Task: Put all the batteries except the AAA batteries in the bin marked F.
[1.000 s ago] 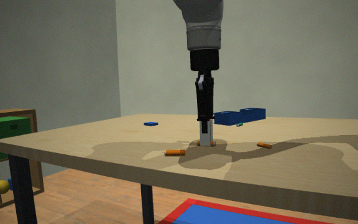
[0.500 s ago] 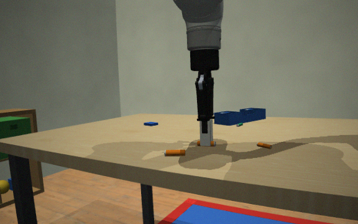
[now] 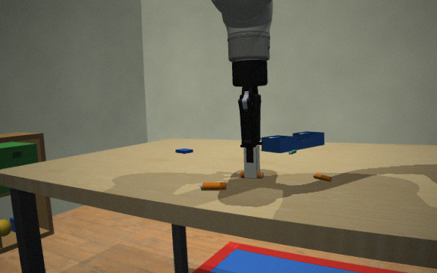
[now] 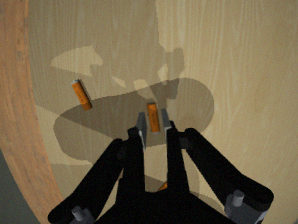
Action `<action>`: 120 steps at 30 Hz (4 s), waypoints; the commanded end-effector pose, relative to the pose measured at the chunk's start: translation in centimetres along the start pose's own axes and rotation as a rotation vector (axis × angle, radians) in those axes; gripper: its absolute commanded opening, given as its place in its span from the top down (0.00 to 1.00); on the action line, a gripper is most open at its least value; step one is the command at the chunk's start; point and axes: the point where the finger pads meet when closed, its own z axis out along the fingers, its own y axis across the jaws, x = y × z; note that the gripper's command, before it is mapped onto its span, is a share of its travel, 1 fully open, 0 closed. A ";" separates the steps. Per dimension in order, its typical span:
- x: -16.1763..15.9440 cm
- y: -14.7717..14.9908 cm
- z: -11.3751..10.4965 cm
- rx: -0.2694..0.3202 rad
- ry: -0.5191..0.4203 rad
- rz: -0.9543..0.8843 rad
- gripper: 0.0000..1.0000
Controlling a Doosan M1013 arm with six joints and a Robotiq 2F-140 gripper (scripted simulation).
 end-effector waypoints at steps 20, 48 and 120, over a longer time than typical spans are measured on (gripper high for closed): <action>-0.2 0.3 0.3 -0.003 -0.002 0.000 0.85; -0.2 0.3 0.3 -0.003 -0.002 0.000 0.85; -0.2 0.3 -5.7 -0.003 -0.002 0.000 0.85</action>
